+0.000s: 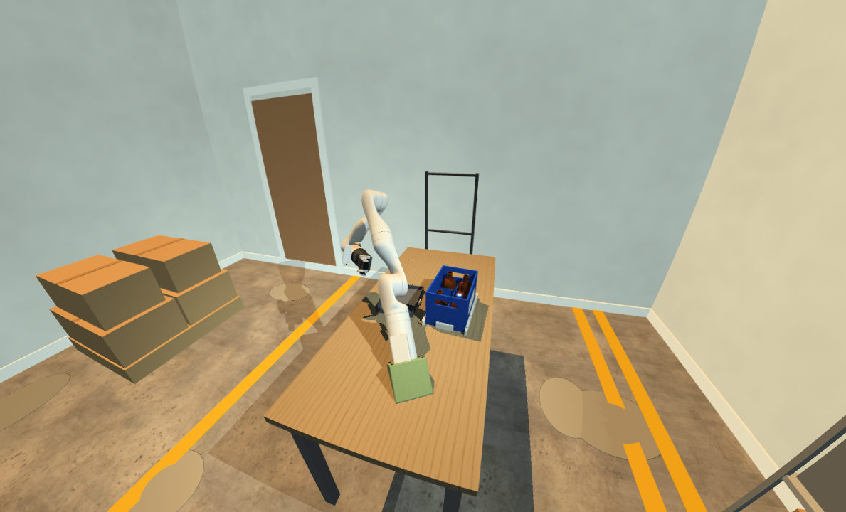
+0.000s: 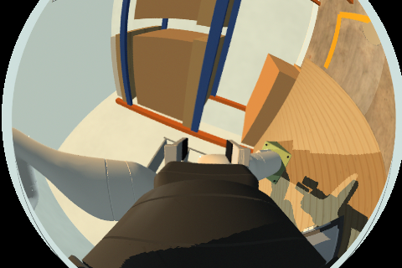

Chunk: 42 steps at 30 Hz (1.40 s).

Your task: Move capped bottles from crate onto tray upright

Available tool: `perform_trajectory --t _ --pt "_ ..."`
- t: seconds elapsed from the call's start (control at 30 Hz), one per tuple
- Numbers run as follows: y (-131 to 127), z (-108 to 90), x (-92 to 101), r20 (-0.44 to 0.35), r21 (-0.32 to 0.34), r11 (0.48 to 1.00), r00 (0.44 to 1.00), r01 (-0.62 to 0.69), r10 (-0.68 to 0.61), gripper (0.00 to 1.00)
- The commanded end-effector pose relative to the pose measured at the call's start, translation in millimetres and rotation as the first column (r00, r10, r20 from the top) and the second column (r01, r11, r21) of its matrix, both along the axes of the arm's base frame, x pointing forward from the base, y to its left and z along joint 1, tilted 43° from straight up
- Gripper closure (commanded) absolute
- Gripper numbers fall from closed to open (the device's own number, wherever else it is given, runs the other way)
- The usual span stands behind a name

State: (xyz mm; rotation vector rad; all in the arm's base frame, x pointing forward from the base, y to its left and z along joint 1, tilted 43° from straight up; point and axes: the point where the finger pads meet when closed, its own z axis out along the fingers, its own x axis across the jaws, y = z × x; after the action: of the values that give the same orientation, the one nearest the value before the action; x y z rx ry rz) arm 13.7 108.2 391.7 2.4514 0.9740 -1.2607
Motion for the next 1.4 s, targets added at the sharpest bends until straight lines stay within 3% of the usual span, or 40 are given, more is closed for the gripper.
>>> perform_trajectory --t 0.0,0.93,1.37 --pt "-1.1 0.3 4.2 0.0 0.0 0.999 0.999 0.04 -0.04 0.0" --pt "-12.8 -0.9 35.2 0.003 0.005 0.95 0.95 0.313 -0.313 0.0" --pt "-21.5 0.5 52.8 0.001 0.001 0.885 0.885 0.466 -0.466 0.0"
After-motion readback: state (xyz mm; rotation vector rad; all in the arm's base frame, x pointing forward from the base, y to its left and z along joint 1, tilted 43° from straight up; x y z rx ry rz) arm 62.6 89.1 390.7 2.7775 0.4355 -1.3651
